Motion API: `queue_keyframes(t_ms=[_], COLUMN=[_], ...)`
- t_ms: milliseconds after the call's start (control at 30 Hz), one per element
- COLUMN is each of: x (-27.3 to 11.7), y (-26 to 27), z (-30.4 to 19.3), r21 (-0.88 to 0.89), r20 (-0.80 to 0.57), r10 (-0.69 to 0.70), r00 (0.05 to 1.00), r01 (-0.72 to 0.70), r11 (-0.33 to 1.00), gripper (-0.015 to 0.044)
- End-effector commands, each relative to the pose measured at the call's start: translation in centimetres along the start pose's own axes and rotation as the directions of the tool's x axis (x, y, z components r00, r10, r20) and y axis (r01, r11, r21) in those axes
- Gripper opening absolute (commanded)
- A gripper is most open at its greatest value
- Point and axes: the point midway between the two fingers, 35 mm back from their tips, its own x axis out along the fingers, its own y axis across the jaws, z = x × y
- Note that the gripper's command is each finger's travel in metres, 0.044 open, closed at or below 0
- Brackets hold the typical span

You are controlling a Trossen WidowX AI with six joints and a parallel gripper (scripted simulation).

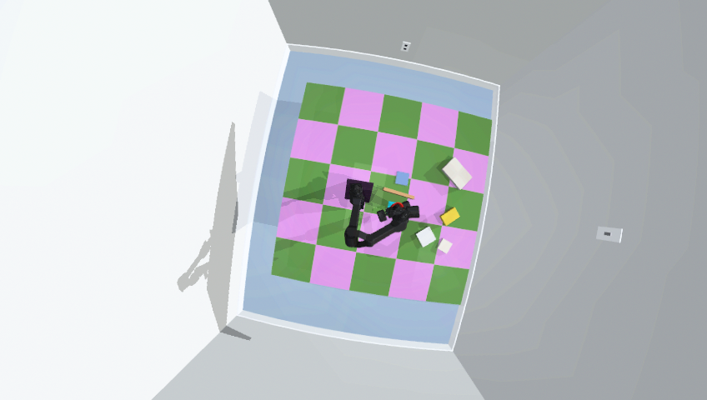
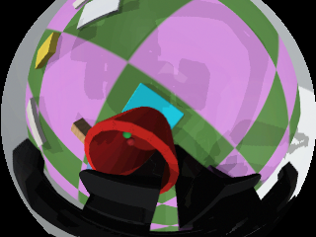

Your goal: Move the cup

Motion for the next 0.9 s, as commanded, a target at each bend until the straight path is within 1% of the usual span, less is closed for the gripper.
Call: queue_keyframes(t_ms=[0,633,867], x=[0.6,3.1,2.9], y=[0.0,-0.2,-0.2], z=[0.0,0.1,0.1], r21=[-0.007,-0.007,0.002], r20=[0.005,0.007,0.003], r10=[-0.001,-0.002,0.0], r00=[1.0,1.0,1.0], r01=[0.001,0.002,0.0], r11=[1.0,1.0,1.0], gripper=[0.0,0.0,0.0])
